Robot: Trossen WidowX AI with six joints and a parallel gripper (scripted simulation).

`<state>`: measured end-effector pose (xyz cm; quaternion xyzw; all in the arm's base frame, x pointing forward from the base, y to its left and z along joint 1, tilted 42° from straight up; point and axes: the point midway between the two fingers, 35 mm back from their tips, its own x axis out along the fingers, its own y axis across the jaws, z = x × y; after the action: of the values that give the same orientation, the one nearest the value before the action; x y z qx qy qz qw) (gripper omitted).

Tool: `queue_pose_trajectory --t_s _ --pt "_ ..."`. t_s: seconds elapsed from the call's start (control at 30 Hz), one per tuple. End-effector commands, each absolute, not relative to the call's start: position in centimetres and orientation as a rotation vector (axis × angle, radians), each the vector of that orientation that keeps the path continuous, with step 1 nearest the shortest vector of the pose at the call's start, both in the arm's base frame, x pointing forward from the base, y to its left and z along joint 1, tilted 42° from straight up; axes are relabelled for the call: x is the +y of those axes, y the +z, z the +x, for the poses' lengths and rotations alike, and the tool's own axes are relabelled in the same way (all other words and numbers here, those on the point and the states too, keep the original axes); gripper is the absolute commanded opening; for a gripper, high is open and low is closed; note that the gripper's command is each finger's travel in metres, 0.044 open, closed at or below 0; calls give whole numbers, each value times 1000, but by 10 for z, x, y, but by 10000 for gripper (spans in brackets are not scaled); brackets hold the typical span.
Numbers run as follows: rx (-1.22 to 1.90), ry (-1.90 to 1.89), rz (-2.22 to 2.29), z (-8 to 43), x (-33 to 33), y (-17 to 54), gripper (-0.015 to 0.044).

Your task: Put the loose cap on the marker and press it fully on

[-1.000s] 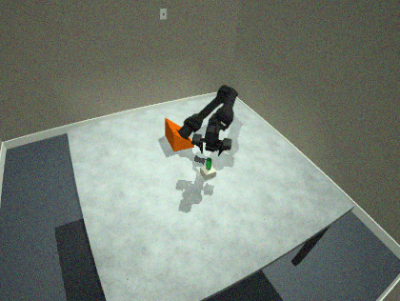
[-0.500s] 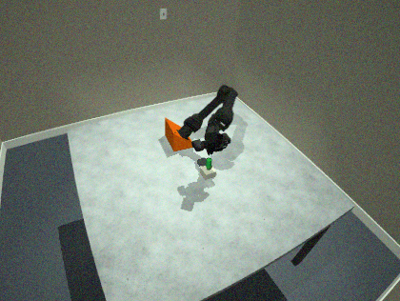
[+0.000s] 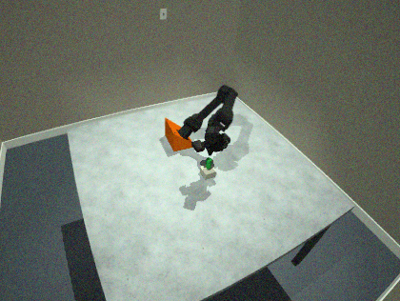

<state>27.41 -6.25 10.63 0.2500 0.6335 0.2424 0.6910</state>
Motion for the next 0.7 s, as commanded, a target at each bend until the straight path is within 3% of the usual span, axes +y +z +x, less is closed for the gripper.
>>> queue_pose_trajectory --t_s 0.0,0.67 --pt "1414 545 560 274 -60 103 0" --pt "1413 546 561 276 -40 81 0"
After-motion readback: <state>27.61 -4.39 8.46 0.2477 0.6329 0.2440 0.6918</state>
